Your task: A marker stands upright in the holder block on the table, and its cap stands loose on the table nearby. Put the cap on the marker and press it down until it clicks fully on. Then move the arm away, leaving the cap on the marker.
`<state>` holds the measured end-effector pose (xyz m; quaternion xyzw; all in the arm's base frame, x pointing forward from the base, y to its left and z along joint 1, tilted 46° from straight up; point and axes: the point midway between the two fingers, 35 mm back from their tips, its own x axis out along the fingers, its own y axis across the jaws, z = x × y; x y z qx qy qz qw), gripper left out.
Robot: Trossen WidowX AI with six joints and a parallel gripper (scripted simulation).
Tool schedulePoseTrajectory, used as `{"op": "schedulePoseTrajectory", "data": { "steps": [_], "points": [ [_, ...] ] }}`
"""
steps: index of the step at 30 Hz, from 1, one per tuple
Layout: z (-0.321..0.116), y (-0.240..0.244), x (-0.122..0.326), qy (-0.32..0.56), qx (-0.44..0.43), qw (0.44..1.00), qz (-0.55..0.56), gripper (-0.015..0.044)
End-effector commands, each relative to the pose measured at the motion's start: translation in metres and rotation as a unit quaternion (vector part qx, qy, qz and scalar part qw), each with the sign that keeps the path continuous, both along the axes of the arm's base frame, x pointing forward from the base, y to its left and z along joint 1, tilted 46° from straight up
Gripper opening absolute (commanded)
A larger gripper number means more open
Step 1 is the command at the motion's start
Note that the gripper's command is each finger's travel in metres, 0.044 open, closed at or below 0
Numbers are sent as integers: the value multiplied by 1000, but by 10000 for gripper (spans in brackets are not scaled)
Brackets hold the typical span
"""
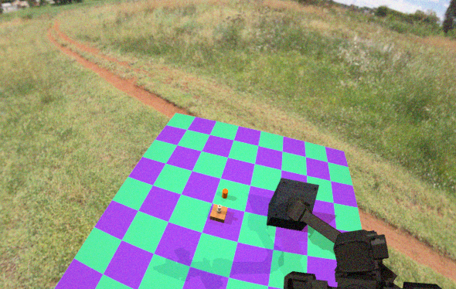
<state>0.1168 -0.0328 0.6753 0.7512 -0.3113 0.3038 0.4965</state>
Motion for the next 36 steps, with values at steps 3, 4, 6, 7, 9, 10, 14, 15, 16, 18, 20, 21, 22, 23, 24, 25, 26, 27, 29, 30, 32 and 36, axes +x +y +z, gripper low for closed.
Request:
{"op": "schedulePoseTrajectory", "data": {
  "steps": [3,4,6,7,9,10,14,15,16,18,20,21,22,23,24,25,26,27,29,30,32,36],
  "points": [
    [-34,-21,73,118,-53,989,-67,241],
    [-43,-25,88,144,-69,984,-80,241],
    [-61,-33,116,193,-102,971,-102,241],
    [-68,-36,127,212,-116,964,-110,241],
    [-86,-42,149,253,-147,948,-124,241],
    [-96,-45,161,274,-163,939,-130,241],
    [-142,-56,202,340,-198,912,-113,241],
    [-151,-58,210,354,-210,904,-113,241],
    [-159,-60,216,367,-222,896,-115,241],
    [-175,-64,228,391,-247,879,-118,241],
    [-191,-67,240,415,-272,860,-118,241],
    [-199,-69,245,426,-284,851,-118,241],
    [-210,-71,251,439,-300,838,-117,241],
    [-225,-73,260,457,-323,821,-115,241],
    [-241,-76,268,474,-346,802,-111,241],
    [-256,-78,275,489,-368,783,-106,241],
    [-271,-80,281,503,-389,765,-100,241],
    [-283,-81,286,512,-406,751,-95,241],
    [-311,-84,294,531,-444,717,-80,241],
    [-325,-85,298,540,-464,699,-70,241],
    [-356,-88,305,555,-501,662,-50,241],
    [-417,-94,309,574,-563,594,-2,241]
  ]
}}
